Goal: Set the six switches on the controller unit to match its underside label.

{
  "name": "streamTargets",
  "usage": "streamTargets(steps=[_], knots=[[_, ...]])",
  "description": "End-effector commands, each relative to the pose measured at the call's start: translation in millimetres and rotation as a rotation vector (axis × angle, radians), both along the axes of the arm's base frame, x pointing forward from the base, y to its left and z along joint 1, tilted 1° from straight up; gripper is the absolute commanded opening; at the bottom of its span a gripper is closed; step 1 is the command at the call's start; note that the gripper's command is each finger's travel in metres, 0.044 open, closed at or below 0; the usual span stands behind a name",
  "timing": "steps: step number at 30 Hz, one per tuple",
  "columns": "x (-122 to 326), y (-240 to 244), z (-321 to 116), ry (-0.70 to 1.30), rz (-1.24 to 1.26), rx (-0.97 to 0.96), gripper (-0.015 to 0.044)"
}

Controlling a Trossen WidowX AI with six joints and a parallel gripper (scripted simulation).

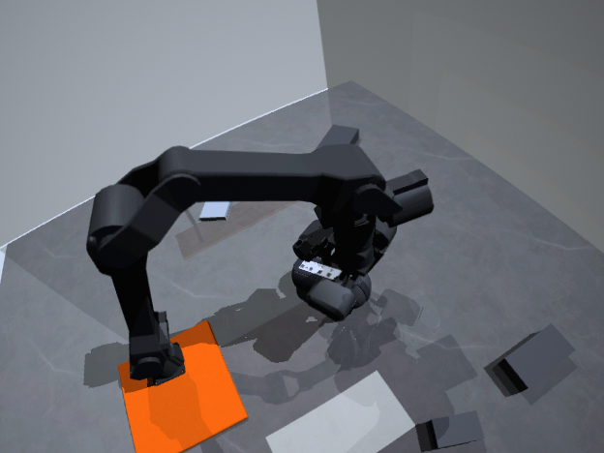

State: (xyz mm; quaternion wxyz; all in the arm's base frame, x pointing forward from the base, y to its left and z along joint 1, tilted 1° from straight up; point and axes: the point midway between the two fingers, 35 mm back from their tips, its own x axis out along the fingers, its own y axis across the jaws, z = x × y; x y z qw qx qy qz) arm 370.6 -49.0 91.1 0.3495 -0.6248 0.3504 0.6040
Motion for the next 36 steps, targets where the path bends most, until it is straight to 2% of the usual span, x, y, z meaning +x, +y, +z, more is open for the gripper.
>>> streamTargets(steps=[1, 36], knots=[[0.0, 2.1, 6.3, -0.015, -0.003, 0.001, 0.0336], [-11.2, 16.9, 28.3, -0.014, -0.003, 0.002, 0.0336]])
